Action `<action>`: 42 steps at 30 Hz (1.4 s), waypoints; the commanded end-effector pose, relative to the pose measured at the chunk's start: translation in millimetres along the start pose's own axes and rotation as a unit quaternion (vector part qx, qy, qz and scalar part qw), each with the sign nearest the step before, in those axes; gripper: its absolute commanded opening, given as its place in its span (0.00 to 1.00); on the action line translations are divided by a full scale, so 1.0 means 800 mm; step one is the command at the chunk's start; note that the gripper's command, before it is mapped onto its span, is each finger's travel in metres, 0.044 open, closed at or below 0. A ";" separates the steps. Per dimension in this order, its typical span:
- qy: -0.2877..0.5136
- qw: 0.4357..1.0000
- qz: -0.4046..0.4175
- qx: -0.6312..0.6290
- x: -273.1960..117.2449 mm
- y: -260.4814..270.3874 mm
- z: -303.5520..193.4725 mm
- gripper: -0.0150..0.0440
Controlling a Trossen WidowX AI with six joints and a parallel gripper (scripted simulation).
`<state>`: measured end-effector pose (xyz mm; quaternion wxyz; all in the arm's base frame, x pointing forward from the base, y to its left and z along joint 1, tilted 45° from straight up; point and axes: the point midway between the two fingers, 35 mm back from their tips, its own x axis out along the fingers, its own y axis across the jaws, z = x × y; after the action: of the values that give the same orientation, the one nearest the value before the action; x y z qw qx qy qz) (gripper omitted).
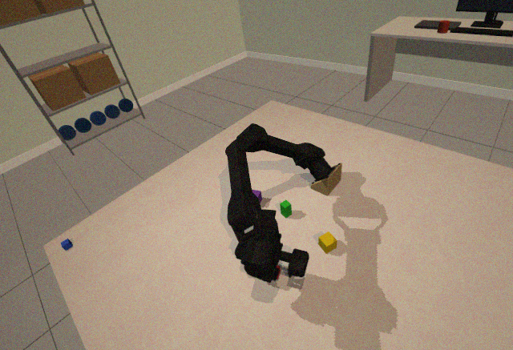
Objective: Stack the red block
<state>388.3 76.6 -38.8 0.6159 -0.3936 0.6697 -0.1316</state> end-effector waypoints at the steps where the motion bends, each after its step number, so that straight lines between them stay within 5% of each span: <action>1: 0.002 1.000 -0.002 -0.002 0.010 -0.001 -0.001 1.00; 17: 0.002 1.000 0.000 0.000 0.012 -0.001 -0.002 1.00; 30: 0.002 1.000 0.000 0.000 0.012 -0.001 -0.002 0.42; 42: 0.002 1.000 -0.001 -0.001 -0.004 0.000 -0.001 0.25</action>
<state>386.7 70.9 -41.7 0.6105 -0.3959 0.6730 -0.1329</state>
